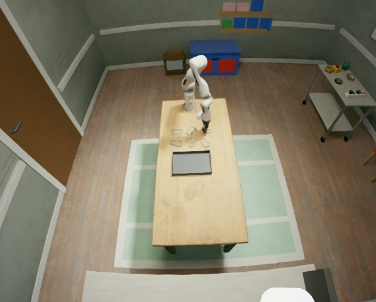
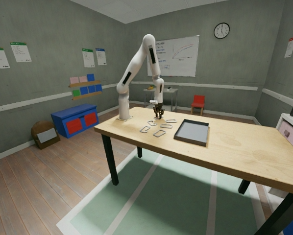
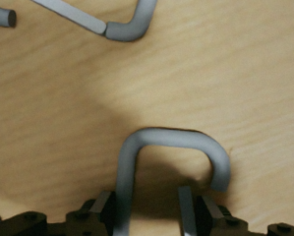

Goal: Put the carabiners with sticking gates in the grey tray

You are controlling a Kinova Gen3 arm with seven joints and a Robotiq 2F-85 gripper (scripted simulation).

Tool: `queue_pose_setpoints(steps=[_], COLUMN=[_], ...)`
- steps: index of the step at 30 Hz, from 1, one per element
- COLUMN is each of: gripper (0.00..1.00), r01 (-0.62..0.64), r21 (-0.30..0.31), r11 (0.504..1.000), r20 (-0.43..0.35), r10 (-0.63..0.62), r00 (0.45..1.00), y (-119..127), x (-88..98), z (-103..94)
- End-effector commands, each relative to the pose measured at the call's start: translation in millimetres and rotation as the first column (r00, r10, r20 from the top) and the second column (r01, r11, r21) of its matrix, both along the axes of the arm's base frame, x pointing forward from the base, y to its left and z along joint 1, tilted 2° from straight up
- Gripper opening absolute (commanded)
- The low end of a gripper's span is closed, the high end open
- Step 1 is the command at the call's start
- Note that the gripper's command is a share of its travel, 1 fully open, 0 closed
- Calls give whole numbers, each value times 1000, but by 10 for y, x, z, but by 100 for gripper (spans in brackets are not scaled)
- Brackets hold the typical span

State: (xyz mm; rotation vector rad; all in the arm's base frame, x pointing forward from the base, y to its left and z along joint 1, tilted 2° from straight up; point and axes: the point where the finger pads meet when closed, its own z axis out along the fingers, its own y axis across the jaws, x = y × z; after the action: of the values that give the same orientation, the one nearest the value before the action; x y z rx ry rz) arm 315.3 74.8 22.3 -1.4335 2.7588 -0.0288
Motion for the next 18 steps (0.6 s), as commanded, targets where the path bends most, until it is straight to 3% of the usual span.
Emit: queue_pose_setpoints(steps=[1,5,6,18], gripper=[51,51,100,100], r01=[0,0,0,0], r21=[0,0,0,0], r11=[1000,1000,1000,1000], r20=[1,1,1,1], r10=[0,0,0,0], r00=[1000,1000,1000,1000], y=[1,1,1,1], x=[4,4,4,4], z=[3,3,4,4])
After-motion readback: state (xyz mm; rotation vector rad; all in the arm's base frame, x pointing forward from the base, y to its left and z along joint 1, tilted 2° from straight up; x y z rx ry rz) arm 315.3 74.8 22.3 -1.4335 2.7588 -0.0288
